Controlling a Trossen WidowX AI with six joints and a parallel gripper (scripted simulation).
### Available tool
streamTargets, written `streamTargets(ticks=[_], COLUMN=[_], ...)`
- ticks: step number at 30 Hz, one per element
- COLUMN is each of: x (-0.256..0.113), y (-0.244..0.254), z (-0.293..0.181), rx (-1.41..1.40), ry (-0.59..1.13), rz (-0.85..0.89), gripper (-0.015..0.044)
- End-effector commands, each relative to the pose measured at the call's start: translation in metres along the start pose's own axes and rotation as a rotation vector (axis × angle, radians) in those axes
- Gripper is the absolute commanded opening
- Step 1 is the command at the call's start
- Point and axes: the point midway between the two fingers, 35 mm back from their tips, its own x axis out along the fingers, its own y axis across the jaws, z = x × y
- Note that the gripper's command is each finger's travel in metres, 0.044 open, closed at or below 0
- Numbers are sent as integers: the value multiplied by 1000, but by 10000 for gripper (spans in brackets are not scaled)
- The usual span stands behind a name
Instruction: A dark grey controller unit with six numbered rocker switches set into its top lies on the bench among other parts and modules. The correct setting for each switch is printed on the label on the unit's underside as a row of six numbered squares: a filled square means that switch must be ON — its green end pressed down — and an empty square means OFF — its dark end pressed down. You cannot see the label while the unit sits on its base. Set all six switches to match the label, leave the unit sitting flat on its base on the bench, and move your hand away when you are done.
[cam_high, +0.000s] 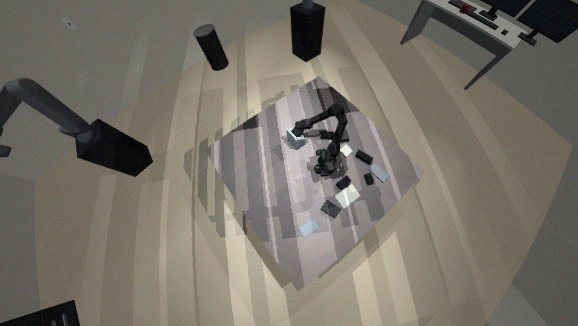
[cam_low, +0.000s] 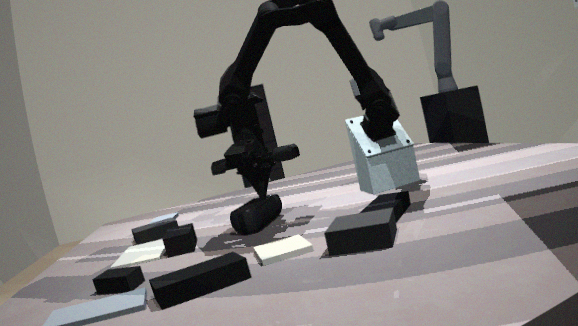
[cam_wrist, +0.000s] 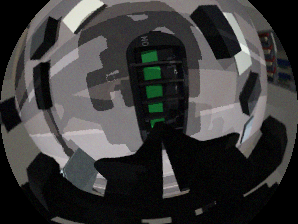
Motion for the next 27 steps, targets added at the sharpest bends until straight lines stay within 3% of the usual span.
streamTargets(ticks=[1, 18, 23, 27], x=[6, 10, -32, -35], y=[2, 2, 2, 2], z=[-1, -1, -1, -2], rx=[8, 8, 8, 8], ry=[-5, -5, -2, -3], rz=[6, 6, 4, 5], gripper=[0, 0, 0, 0])
